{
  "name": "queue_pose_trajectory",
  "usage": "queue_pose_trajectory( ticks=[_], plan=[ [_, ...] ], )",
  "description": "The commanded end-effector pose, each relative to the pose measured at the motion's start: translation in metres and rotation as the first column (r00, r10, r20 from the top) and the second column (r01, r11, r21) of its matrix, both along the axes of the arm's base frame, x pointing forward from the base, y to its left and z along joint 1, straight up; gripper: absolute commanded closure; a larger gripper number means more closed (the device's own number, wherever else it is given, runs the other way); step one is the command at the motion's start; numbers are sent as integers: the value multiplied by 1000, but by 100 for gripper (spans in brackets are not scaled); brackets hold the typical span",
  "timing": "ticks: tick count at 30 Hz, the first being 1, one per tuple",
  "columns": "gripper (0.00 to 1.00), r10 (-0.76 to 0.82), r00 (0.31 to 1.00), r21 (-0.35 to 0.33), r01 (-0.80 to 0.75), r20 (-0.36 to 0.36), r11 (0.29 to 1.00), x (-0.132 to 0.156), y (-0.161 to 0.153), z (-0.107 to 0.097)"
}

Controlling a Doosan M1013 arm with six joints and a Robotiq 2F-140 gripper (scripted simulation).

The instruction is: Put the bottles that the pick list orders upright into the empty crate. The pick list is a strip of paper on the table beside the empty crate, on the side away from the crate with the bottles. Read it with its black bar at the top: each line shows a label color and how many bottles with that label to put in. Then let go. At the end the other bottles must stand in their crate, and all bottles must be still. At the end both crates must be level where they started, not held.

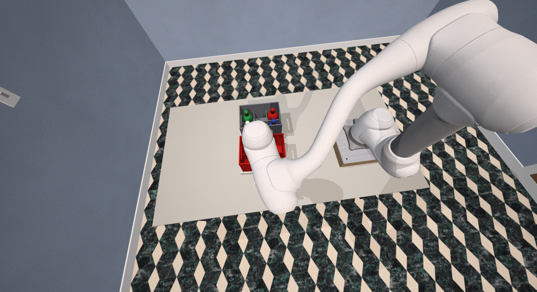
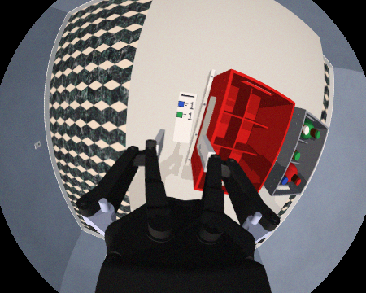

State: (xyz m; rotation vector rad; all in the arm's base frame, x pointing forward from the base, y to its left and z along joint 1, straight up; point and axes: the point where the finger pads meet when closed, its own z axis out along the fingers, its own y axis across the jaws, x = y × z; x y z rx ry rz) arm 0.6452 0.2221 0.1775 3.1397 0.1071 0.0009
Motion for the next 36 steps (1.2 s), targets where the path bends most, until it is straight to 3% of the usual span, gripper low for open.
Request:
queue_pose_trajectory(
  ticks=[1,29,36],
  plan=[
    [62,0,1000,0,0,0,1000,0,0,0],
    [62,0,1000,0,0,0,1000,0,0,0],
    [62,-47,999,0,47,0,999,0,-34,9]
  ],
)
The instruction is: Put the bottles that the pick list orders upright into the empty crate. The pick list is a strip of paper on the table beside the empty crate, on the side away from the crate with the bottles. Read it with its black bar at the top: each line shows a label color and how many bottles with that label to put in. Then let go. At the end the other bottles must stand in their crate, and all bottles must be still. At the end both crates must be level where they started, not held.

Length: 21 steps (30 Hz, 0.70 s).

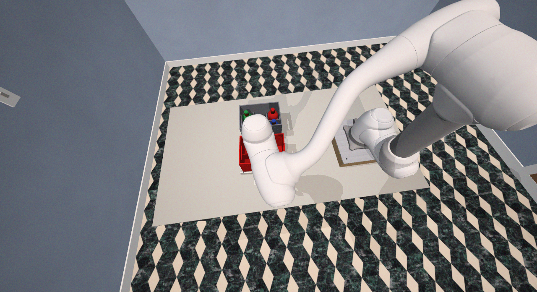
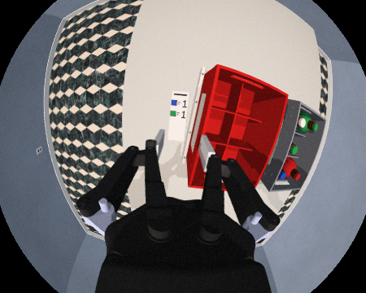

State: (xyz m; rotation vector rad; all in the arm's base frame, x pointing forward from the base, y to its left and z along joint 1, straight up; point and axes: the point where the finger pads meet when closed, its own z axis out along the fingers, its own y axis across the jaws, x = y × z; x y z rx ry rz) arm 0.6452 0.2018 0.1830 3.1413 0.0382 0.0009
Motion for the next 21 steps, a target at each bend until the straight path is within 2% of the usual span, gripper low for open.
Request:
queue_pose_trajectory(
  ticks=[1,21],
  plan=[
    [62,-3,1000,0,3,0,1000,0,-18,5],
    [62,-3,1000,0,3,0,1000,1,-105,29]
  ],
)
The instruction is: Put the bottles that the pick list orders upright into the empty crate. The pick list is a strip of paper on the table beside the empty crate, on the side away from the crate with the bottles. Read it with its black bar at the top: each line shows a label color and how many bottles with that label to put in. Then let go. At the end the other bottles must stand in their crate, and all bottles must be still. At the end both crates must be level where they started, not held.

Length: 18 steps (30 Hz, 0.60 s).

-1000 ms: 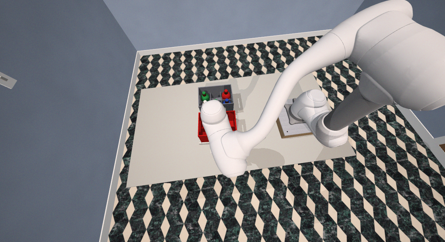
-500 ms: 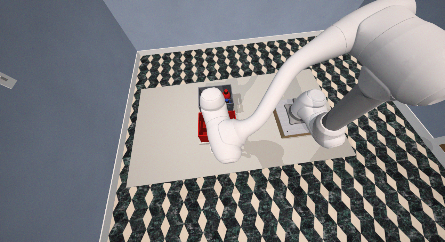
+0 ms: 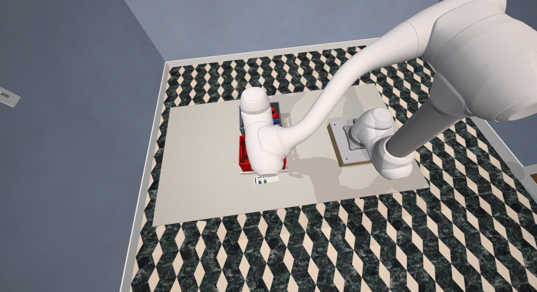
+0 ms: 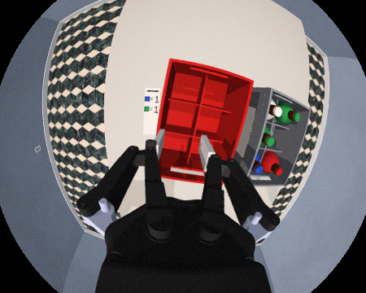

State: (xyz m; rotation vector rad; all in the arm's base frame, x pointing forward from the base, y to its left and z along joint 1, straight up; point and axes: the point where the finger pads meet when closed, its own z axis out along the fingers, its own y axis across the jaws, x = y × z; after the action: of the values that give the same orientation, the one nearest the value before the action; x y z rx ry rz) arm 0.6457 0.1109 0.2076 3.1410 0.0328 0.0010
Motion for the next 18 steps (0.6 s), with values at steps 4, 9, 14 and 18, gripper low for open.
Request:
queue_pose_trajectory(
  ticks=[4,9,14,18],
  plan=[
    [62,0,1000,1,0,0,1000,0,-34,9],
    [62,0,1000,1,0,0,1000,0,-48,13],
    [62,0,1000,1,0,0,1000,1,-72,20],
    [62,0,1000,1,0,0,1000,1,-91,25]
  ],
)
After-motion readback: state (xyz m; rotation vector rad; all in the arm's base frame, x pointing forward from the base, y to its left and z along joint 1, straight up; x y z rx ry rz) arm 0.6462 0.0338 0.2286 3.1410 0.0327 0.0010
